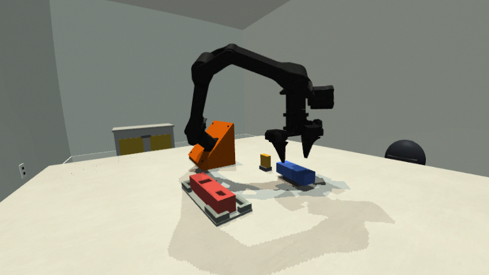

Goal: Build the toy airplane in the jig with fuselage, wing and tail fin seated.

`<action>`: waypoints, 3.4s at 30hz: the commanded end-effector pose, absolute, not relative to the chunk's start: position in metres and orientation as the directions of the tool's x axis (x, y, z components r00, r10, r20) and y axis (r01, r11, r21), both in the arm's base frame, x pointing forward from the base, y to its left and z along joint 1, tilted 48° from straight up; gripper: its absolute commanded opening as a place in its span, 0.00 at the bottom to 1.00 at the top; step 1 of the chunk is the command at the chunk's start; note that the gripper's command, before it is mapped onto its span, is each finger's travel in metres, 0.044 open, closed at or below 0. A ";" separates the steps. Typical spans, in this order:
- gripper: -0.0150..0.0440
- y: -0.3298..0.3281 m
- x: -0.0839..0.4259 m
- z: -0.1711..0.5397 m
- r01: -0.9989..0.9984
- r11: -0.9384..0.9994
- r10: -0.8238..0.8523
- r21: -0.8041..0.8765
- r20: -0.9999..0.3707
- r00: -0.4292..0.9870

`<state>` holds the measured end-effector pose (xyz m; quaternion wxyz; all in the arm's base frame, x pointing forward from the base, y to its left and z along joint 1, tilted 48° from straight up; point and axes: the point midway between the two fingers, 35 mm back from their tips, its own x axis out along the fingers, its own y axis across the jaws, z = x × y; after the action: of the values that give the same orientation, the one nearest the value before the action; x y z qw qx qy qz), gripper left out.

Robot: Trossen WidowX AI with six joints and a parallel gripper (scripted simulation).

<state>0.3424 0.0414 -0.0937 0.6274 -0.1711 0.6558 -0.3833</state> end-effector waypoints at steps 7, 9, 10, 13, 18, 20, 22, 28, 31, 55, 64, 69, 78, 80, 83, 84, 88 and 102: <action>1.00 0.030 0.339 -0.105 0.250 0.644 -0.709 -0.723 -0.687 -0.159; 1.00 0.028 0.339 -0.107 0.250 0.644 -0.709 -0.723 -0.687 -0.159; 1.00 0.026 0.339 -0.109 0.250 0.644 -0.709 -0.723 -0.687 -0.159; 1.00 0.023 0.338 -0.112 0.250 0.644 -0.709 -0.723 -0.687 -0.159; 1.00 0.017 0.337 -0.117 0.250 0.644 -0.710 -0.724 -0.686 -0.159; 1.00 0.015 0.336 -0.120 0.250 0.643 -0.710 -0.724 -0.686 -0.159; 1.00 0.012 0.335 -0.122 0.250 0.643 -0.710 -0.724 -0.686 -0.159; 1.00 0.007 0.334 -0.126 0.250 0.643 -0.710 -0.724 -0.685 -0.160; 0.91 0.007 0.334 -0.126 0.250 0.643 -0.710 -0.724 -0.685 -0.160; 0.25 0.024 0.342 -0.114 0.271 0.653 -0.708 -0.707 -0.697 -0.113; 0.25 0.042 0.348 -0.099 0.266 0.654 -0.705 -0.708 -0.698 -0.122; 0.25 0.053 0.351 -0.089 0.263 0.655 -0.704 -0.709 -0.698 -0.128; 0.25 0.072 0.354 -0.069 0.257 0.653 -0.704 -0.712 -0.696 -0.141; 0.25 0.077 0.354 -0.064 0.256 0.652 -0.704 -0.714 -0.695 -0.144; 0.25 0.083 0.355 -0.057 0.254 0.651 -0.705 -0.716 -0.694 -0.149; 0.25 0.085 0.355 -0.055 0.253 0.650 -0.705 -0.716 -0.693 -0.150; 0.25 0.093 0.354 -0.045 0.251 0.648 -0.706 -0.719 -0.691 -0.156; 0.25 0.079 0.354 -0.019 0.368 0.610 -0.702 -0.702 -0.694 -0.159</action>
<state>0.3529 0.0875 -0.0299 0.6291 -0.1504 0.6455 -0.4062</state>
